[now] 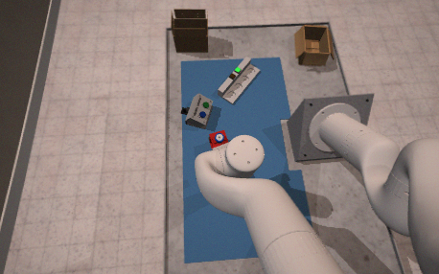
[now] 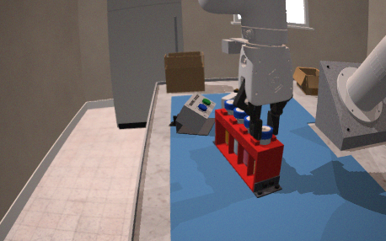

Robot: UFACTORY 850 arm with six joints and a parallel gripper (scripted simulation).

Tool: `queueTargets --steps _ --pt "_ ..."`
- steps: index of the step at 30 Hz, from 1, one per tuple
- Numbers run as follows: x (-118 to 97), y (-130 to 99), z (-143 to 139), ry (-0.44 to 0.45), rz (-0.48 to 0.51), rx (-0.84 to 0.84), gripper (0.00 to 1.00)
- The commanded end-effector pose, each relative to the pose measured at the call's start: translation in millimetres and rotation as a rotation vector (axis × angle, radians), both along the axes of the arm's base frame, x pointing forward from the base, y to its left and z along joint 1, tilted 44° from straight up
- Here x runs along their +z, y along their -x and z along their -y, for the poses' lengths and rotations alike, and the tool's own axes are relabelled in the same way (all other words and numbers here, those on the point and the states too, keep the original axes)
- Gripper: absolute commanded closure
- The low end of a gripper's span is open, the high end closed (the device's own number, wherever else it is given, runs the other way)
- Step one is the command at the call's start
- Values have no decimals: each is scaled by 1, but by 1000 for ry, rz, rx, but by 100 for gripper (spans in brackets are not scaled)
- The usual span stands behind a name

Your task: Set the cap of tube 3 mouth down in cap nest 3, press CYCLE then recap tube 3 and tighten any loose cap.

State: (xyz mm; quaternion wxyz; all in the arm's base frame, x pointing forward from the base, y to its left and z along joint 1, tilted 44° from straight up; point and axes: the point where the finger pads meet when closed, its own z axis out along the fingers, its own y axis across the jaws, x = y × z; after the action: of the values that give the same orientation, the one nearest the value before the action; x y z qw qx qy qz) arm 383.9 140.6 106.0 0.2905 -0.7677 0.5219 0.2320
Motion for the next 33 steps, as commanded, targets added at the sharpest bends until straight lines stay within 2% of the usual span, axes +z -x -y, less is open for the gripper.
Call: queueTargets --steps 1,11,17,18,30,33 --pt "0 -1 0 6 -60 -61 100" --pt "0 -1 0 17 -198 -206 100" --pt "0 -1 0 20 -231 -241 100" --pt "0 -1 0 20 -231 -241 54" --pt "0 -1 0 19 -231 -241 54" --pt "7 -1 6 20 -231 -241 54"
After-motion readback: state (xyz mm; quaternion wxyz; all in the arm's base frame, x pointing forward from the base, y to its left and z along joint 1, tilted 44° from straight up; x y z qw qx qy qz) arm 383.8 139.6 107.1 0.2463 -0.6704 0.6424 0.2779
